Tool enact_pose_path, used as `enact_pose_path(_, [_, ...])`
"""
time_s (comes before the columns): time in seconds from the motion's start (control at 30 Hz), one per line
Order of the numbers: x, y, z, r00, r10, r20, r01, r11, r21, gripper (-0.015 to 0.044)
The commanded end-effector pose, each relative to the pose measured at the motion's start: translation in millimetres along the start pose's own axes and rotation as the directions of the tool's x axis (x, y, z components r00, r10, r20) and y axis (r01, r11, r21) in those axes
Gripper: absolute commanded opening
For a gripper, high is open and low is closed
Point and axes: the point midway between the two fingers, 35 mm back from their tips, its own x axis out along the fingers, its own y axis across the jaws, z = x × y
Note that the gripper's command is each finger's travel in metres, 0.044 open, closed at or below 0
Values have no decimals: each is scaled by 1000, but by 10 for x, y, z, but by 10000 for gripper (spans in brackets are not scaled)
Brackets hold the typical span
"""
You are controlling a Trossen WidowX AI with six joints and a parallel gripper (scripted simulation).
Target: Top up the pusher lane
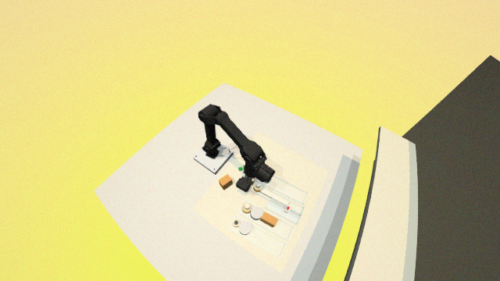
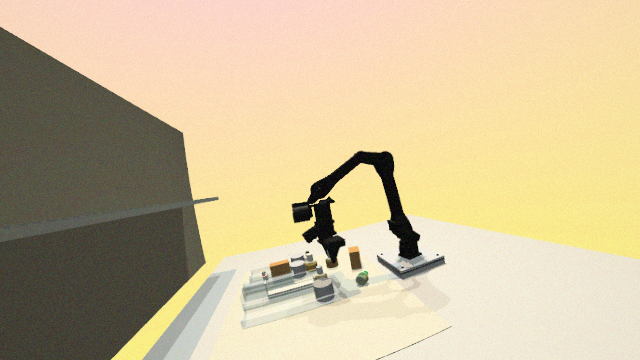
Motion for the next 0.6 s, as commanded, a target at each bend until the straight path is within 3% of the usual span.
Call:
enact_pose_path(0.0, [69, 6, 1, 1000, 1, -2, -1, 1000, 8, 0])
enact_pose_path(0.57, [241, 4, 27, 1000, 1, -2, -1, 1000, 8, 0])
